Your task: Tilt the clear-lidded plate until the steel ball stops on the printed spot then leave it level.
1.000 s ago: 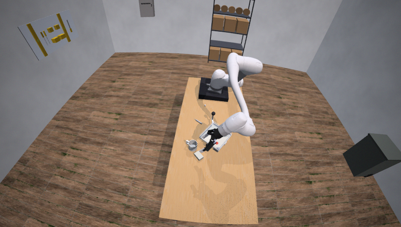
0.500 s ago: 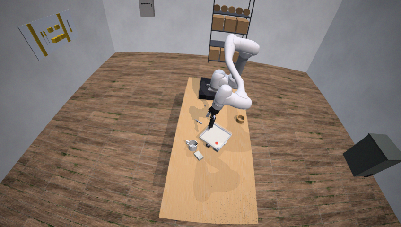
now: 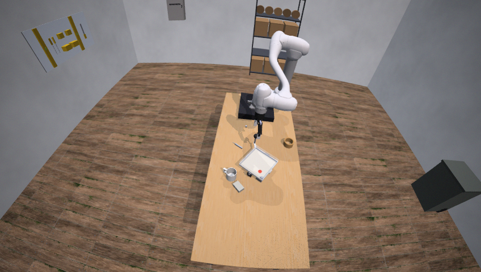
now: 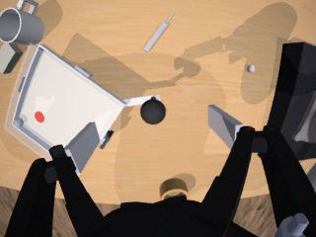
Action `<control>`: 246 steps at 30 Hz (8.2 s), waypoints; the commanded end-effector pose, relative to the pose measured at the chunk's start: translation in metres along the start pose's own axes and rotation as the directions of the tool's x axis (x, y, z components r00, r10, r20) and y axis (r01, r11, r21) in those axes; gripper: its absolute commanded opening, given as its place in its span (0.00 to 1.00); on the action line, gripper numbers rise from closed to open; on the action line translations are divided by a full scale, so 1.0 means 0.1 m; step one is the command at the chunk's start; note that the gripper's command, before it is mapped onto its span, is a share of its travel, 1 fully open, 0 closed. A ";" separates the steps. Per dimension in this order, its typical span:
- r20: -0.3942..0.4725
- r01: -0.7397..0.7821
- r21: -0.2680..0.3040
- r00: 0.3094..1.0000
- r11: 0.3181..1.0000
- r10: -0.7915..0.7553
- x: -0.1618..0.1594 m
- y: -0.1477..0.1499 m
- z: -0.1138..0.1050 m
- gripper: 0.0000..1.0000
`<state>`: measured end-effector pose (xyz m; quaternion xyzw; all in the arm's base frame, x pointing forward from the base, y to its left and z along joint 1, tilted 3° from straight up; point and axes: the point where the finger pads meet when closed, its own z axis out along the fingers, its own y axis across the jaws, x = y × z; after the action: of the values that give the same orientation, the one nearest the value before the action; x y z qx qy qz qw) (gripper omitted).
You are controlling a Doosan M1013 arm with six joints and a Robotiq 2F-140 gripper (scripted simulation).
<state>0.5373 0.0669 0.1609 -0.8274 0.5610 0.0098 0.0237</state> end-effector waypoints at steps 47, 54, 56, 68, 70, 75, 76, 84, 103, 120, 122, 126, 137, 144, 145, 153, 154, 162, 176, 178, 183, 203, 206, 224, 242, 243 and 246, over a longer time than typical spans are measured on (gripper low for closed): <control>0.003 0.001 0.002 1.000 1.000 -0.001 -0.01 0.02 0.01 0.36; 0.003 0.001 0.002 1.000 1.000 -0.001 -0.01 0.02 0.04 0.36; 0.003 0.001 0.002 1.000 1.000 -0.001 -0.01 0.02 0.05 0.36; 0.003 0.001 0.002 1.000 1.000 -0.001 -0.01 0.02 0.13 0.36; 0.003 0.001 0.002 1.000 1.000 -0.001 -0.01 0.02 0.15 0.36; 0.003 0.001 0.002 1.000 1.000 -0.001 -0.01 0.02 0.17 0.36; 0.003 0.001 0.002 1.000 1.000 -0.001 -0.01 0.02 0.18 0.36; 0.003 0.001 0.002 1.000 1.000 -0.001 -0.01 0.02 0.23 0.36; 0.003 0.001 0.002 1.000 1.000 -0.001 -0.01 0.02 0.26 0.36; 0.003 0.001 0.002 1.000 1.000 -0.001 -0.01 0.02 0.26 0.36; 0.003 0.001 0.002 1.000 1.000 -0.001 -0.01 0.02 0.26 0.36; 0.003 0.001 0.002 1.000 1.000 -0.001 -0.01 0.02 0.26 0.36; 0.003 0.001 0.002 1.000 1.000 -0.001 -0.01 0.02 0.26 0.36; 0.003 0.001 0.002 1.000 1.000 -0.001 -0.01 0.02 0.27 0.36; 0.003 0.001 0.002 1.000 1.000 -0.001 -0.01 0.02 0.27 0.36; 0.003 0.001 0.002 1.000 1.000 -0.001 -0.01 0.02 0.30 0.36; 0.003 0.001 0.002 1.000 1.000 -0.001 -0.01 0.02 0.31 0.36; 0.003 0.001 0.002 1.000 1.000 -0.001 -0.01 0.02 0.36 0.36; 0.003 0.001 0.002 1.000 1.000 -0.001 -0.01 0.02 0.50 0.36; 0.003 0.001 0.002 1.000 1.000 -0.001 -0.01 0.02 0.51 0.36; 0.003 0.001 0.002 1.000 1.000 -0.001 -0.01 0.02 0.55 0.36; 0.003 0.001 0.002 1.000 1.000 -0.001 -0.01 0.02 0.61 0.36; 0.003 0.001 0.002 1.000 1.000 -0.001 -0.01 0.02 0.61 0.36; 0.003 0.001 0.002 1.000 1.000 -0.001 -0.01 0.02 0.61 0.36; 0.003 0.001 0.002 1.000 1.000 -0.001 -0.01 0.02 0.61 0.00; 0.003 0.001 0.002 1.000 1.000 -0.001 -0.01 0.02 0.61 0.00; 0.003 0.001 0.002 1.000 1.000 -0.001 -0.01 0.02 0.61 0.00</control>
<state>0.5360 0.0701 0.0994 -0.8277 0.5605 0.0105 0.0253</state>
